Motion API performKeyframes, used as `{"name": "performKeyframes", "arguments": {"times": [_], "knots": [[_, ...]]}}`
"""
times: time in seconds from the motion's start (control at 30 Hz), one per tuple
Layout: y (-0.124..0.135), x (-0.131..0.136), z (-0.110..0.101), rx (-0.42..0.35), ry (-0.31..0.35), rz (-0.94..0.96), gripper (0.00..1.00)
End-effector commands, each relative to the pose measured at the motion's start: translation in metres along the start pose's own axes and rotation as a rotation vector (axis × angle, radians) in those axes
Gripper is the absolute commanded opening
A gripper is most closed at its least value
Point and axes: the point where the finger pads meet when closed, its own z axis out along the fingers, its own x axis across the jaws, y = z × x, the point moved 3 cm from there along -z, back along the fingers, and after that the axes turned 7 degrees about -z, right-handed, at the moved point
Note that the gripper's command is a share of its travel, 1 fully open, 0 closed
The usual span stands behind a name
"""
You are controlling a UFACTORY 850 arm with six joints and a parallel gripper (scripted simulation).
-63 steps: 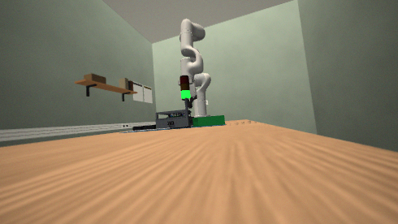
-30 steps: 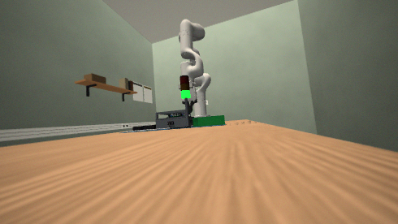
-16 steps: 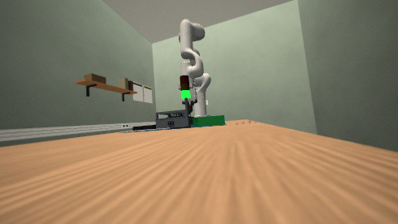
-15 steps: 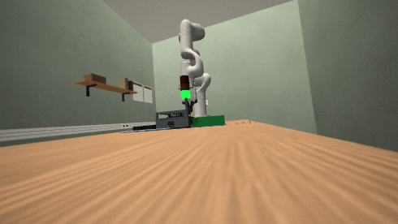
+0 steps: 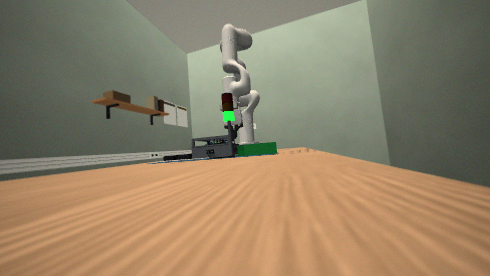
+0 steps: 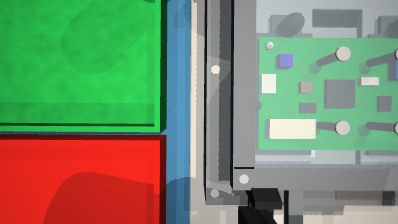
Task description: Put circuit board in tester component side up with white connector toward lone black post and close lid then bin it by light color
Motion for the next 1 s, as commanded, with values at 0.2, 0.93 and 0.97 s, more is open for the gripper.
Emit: {"name": "performKeyframes", "arguments": {"times": [0.2, 0.93, 0.97], "knots": [[-0.001, 0.0, 0.001, 0.003, 0.001, 0.0, 0.0], [-0.001, 0.0, -0.059, 0.003, 0.0, 0.0, 0.0], [-0.001, 0.0, -0.06, 0.003, 0.001, 0.0, 0.0]]}}
